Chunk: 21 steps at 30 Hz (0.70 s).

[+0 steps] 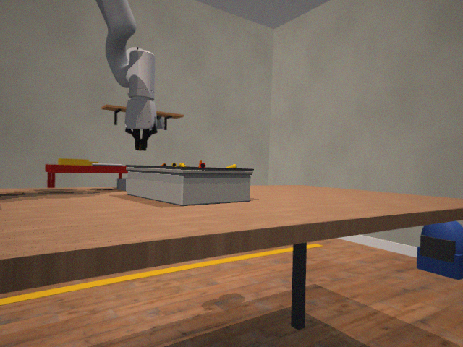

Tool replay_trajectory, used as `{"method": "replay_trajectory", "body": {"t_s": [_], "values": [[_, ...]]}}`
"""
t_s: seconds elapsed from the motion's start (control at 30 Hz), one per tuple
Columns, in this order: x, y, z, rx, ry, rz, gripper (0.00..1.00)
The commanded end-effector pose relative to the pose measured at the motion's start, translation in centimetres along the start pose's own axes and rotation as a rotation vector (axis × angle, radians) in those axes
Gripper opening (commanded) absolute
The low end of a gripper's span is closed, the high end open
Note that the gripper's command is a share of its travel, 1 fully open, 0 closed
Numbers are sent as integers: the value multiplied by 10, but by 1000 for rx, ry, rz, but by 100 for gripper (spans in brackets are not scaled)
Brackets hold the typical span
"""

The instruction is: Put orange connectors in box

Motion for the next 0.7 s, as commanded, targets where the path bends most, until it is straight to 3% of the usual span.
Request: {"method": "replay_trajectory", "body": {"t_s": [0.0, 0.13, 0.2, 0.4, 0.67], "values": [[-38, 0, 1, 0, 2, 0, 2], [-74, 0, 1, 0, 2, 0, 2], [-74, 0, 1, 0, 2, 0, 2], [-116, 0, 1, 0, 2, 0, 2], [-128, 0, 1, 0, 2, 0, 2]]}}
Point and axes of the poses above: the point where the finger pads meet when closed, its own x axis back along the fingers, its own y axis across the jaws, z = x × y, the point moved 9 cm from there along x, back along the fingers, and after that the axes turned 13 degrees about -x, right-handed, at the moved point
